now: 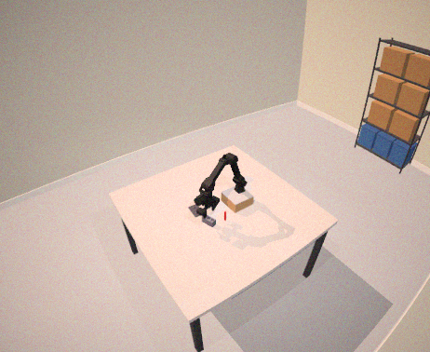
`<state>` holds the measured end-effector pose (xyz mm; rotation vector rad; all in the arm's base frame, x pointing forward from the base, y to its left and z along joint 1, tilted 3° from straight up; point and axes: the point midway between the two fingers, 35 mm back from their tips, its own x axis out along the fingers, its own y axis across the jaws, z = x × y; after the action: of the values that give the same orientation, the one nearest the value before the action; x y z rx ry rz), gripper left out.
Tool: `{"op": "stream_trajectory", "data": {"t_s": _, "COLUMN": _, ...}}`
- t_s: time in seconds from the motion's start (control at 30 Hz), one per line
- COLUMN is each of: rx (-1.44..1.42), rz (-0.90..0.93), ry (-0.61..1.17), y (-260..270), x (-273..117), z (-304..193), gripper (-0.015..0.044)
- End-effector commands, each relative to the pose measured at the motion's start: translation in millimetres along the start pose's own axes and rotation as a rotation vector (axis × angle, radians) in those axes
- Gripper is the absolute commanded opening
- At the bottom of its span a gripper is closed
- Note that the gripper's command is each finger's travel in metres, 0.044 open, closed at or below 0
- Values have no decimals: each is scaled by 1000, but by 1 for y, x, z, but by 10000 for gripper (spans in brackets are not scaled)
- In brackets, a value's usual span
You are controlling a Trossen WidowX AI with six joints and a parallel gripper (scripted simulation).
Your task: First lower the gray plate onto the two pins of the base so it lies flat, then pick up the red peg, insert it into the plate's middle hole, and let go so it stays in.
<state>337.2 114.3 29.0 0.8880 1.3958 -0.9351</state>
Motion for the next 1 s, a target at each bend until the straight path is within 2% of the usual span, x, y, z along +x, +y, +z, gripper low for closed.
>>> {"op": "stream_trajectory", "data": {"t_s": 0.0, "rx": 4, "rz": 9, "ry": 3, "y": 1, "x": 11, "z": -1, "gripper": 440}}
{"op": "stream_trajectory", "data": {"t_s": 0.97, "rx": 3, "rz": 8, "ry": 3, "y": 3, "x": 54, "z": -1, "gripper": 440}}
